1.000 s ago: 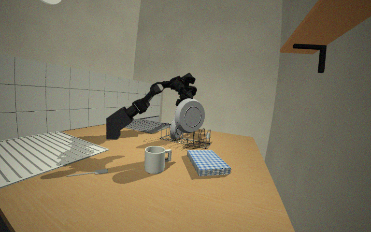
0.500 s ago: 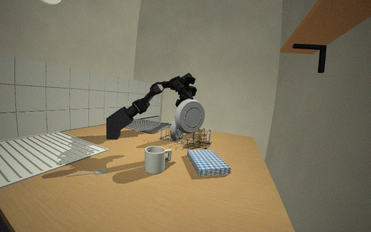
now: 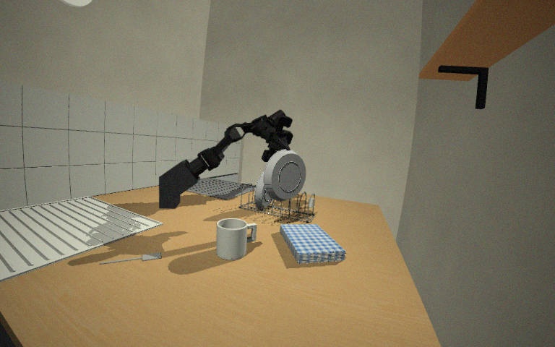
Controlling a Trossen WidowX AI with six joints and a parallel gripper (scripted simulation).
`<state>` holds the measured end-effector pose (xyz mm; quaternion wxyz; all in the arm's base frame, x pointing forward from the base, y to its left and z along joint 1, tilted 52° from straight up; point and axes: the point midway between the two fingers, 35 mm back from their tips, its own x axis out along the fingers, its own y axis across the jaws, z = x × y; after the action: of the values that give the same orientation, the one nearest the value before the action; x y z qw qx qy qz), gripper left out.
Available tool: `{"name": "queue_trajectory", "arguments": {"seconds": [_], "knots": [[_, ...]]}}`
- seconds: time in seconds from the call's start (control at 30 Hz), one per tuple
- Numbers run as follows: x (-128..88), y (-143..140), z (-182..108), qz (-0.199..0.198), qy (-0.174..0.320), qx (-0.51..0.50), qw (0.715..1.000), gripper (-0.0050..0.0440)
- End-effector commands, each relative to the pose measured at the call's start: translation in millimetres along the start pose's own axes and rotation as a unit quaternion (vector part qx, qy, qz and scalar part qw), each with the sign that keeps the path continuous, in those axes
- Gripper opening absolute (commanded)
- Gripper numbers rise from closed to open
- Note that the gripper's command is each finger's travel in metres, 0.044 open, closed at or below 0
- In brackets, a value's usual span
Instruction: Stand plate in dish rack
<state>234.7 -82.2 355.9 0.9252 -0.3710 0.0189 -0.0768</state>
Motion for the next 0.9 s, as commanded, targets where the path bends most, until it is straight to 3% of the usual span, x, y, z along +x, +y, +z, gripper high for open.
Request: {"name": "queue_trajectory", "arguments": {"seconds": [0.0,0.87], "knots": [[0.0,0.0,0.0,-0.003,-0.01,-0.008,1.0,0.0],[2.3,6.4,6.7,-0.001,-0.082,-0.043,0.996,0.0]]}}
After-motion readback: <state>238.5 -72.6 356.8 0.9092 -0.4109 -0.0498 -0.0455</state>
